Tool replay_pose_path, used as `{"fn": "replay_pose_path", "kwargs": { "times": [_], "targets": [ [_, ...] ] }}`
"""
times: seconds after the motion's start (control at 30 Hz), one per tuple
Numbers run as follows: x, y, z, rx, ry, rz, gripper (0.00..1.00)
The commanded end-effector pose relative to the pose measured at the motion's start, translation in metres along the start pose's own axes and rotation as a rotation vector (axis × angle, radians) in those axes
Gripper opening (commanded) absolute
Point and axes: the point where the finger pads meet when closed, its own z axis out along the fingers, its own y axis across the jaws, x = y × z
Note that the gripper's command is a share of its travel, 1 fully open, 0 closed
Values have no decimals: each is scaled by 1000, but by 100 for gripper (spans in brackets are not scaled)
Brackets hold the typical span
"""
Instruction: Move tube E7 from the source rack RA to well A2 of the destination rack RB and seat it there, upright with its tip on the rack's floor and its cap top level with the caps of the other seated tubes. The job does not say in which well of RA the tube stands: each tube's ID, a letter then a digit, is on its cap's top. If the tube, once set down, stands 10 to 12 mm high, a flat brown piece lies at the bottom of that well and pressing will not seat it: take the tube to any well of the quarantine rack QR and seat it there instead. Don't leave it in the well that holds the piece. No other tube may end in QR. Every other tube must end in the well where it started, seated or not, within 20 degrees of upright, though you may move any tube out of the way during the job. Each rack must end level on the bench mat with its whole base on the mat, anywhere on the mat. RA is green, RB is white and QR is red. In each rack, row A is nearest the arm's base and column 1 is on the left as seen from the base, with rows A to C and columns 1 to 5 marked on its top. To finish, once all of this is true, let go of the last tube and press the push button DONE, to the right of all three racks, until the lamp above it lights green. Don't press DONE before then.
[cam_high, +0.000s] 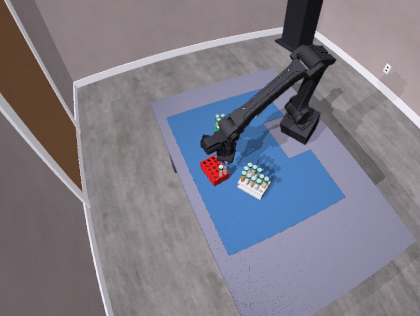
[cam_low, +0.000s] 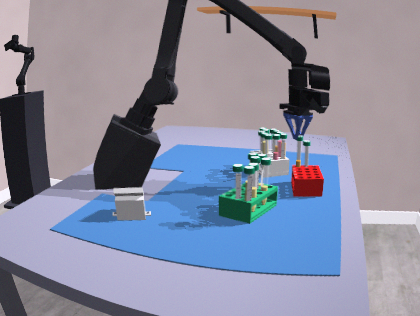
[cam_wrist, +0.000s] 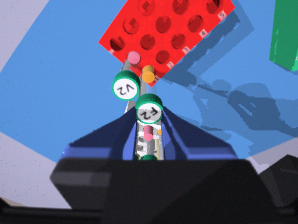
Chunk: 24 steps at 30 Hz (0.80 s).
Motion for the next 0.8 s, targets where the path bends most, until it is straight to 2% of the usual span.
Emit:
{"fn": "replay_pose_path", "kwargs": {
  "times": [0.0,0.77],
  "targets": [
    [-17,27,-17,-37,-29,-9,0],
    [-16,30,-17,-37,-28,-12,0]
  ]
}}
